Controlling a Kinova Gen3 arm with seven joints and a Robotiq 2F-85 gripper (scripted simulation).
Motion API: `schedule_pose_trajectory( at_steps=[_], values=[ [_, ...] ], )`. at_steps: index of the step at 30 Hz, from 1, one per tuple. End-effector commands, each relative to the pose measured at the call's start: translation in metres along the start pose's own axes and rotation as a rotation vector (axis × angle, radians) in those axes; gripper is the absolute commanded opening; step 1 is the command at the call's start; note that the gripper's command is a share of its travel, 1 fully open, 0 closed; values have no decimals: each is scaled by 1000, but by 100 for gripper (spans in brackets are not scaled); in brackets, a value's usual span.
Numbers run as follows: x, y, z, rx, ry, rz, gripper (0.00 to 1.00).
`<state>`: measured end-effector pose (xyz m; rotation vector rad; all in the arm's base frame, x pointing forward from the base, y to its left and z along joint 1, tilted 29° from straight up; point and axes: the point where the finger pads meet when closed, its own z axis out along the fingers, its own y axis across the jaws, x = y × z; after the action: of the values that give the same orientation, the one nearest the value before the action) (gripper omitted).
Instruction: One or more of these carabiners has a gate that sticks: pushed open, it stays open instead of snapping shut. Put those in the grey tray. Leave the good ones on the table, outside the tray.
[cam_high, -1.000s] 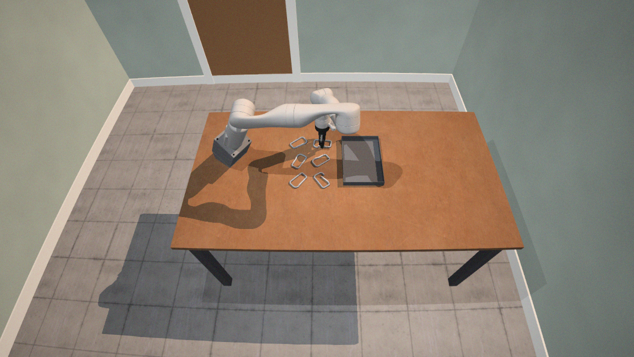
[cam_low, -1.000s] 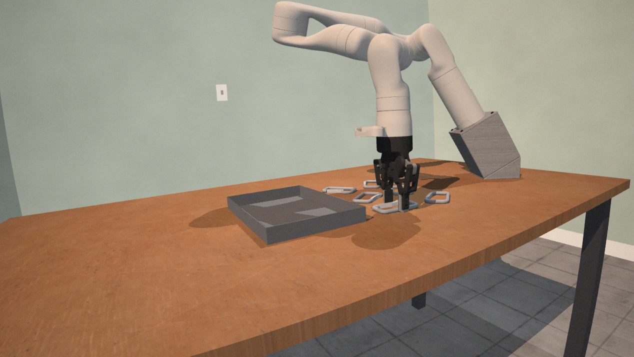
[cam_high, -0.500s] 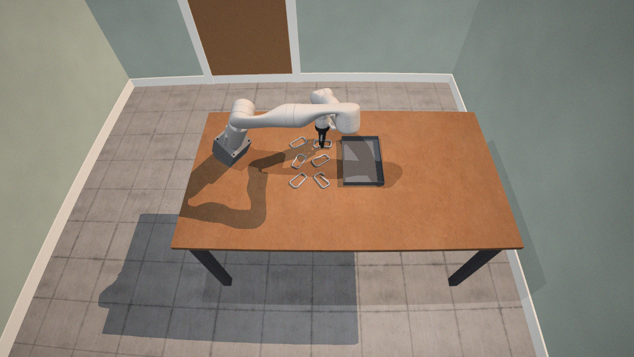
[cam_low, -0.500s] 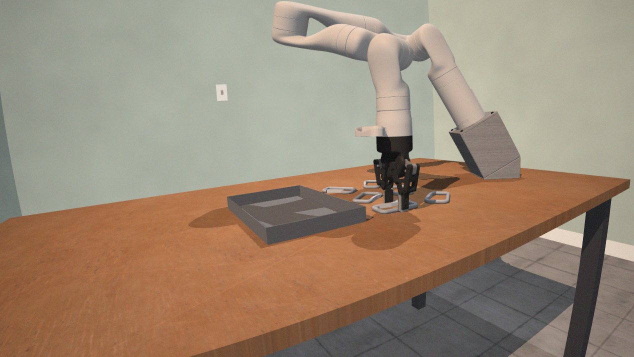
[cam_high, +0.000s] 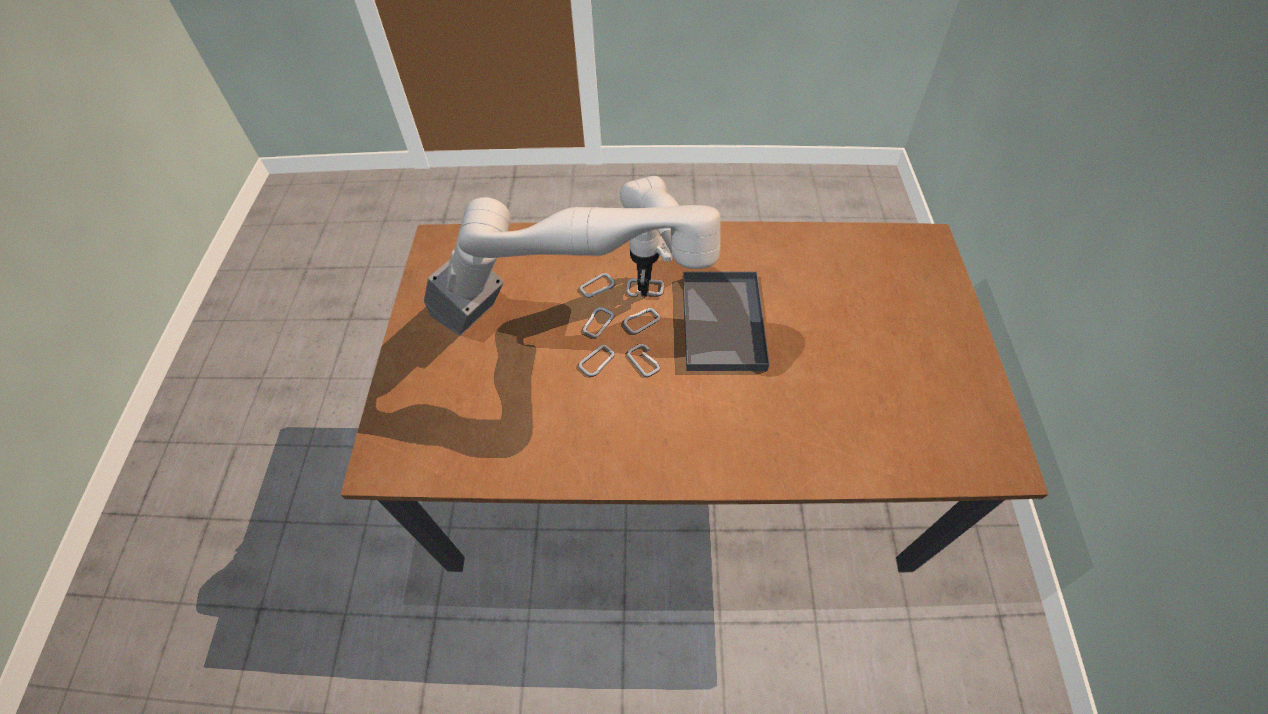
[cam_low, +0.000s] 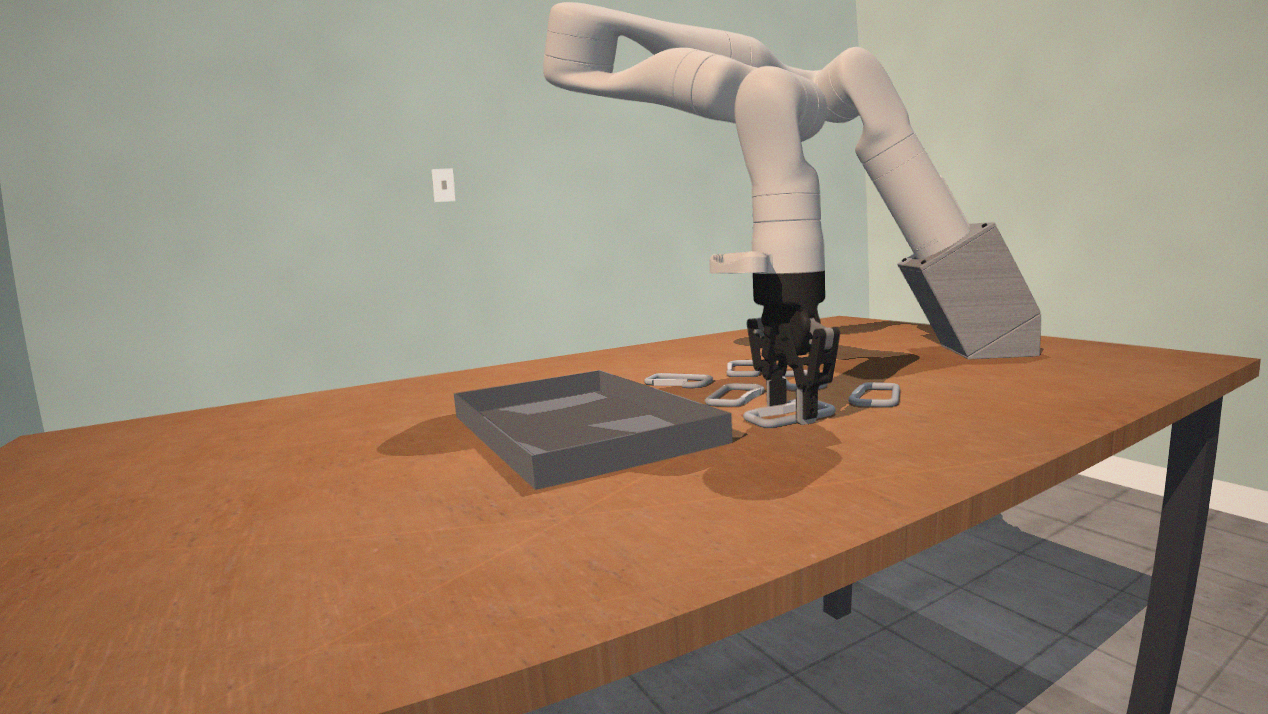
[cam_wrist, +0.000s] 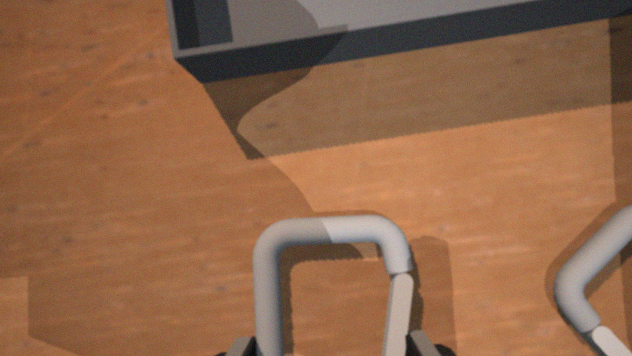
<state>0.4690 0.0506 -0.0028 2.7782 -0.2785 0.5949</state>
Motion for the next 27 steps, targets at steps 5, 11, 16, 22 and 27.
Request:
schedule_pose_trajectory(
  at_steps=[5, 11, 16, 22, 27],
  values=[
    [0, 0, -1, 1, 1, 0, 57],
    [0, 0, -1, 1, 1, 0, 57],
    [0, 0, -1, 1, 1, 0, 55],
    [0, 0, -1, 1, 1, 0, 55],
    [0, 0, -1, 1, 1, 0, 55]
  ],
)
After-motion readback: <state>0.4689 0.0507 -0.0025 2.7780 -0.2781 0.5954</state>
